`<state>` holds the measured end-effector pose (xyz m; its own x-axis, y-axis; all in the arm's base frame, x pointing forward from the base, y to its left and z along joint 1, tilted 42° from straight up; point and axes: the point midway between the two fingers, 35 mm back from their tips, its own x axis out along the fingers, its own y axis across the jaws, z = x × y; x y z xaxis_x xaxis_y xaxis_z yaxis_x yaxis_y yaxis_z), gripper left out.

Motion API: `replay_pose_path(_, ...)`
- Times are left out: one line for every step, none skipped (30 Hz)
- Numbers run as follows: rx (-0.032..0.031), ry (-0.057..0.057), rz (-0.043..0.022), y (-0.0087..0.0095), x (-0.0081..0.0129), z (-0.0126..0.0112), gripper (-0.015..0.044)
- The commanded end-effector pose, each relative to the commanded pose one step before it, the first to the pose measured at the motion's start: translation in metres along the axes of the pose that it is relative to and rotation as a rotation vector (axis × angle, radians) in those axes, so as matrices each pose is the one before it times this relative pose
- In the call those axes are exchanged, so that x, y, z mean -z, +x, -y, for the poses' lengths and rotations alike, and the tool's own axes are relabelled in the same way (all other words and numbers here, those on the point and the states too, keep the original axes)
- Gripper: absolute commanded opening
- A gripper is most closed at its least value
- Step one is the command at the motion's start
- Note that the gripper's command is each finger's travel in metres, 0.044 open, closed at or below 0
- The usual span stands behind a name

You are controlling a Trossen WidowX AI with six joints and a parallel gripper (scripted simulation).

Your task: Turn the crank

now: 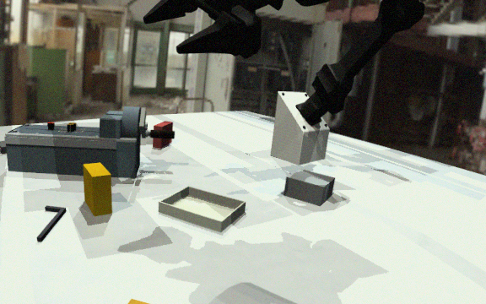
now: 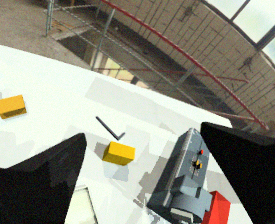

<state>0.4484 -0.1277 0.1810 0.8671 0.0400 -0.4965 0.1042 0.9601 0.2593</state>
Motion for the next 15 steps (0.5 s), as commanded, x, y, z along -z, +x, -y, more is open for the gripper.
replay_pose_path(-0.00939, 0.0495, -0.05168, 0.01508, 0.00803, 0.02204, 0.044)
replay_pose_path(-0.00139, 0.013, -0.01295, 0.00351, 0.00226, 0.00606, 0.044)
replay_pose_path(-0.00153, 0.0132, -0.01273, 0.00345, 0.00224, 0.00614, 0.044)
replay_pose_path(-0.00168, 0.0135, -0.01251, 0.00338, 0.00222, 0.00621, 0.044)
replay_pose_path(-0.00182, 0.0138, -0.01228, 0.00331, 0.0022, 0.00628, 0.044)
replay_pose_path(-0.00197, 0.0141, -0.01205, 0.00324, 0.00218, 0.00635, 0.044)
replay_pose_path(-0.00213, 0.0143, -0.01182, 0.00317, 0.00216, 0.00642, 0.044)
replay_pose_path(-0.00228, 0.0146, -0.01158, 0.00309, 0.00214, 0.00648, 0.044)
replay_pose_path(-0.00298, 0.0152, -0.01144, 0.0031, 0.00242, 0.00632, 0.044)
replay_pose_path(-0.00312, 0.0155, -0.01121, 0.00303, 0.00239, 0.00638, 0.044)
replay_pose_path(-0.00327, 0.0157, -0.01097, 0.00295, 0.00236, 0.00644, 0.044)
replay_pose_path(-0.00342, 0.0159, -0.01072, 0.00287, 0.00234, 0.0065, 0.044)
replay_pose_path(-0.00358, 0.0162, -0.01048, 0.00279, 0.00231, 0.00656, 0.044)
replay_pose_path(-0.00373, 0.0164, -0.01023, 0.00271, 0.00228, 0.00661, 0.044)
replay_pose_path(-0.00389, 0.0166, -0.00998, 0.00263, 0.00225, 0.00666, 0.044)
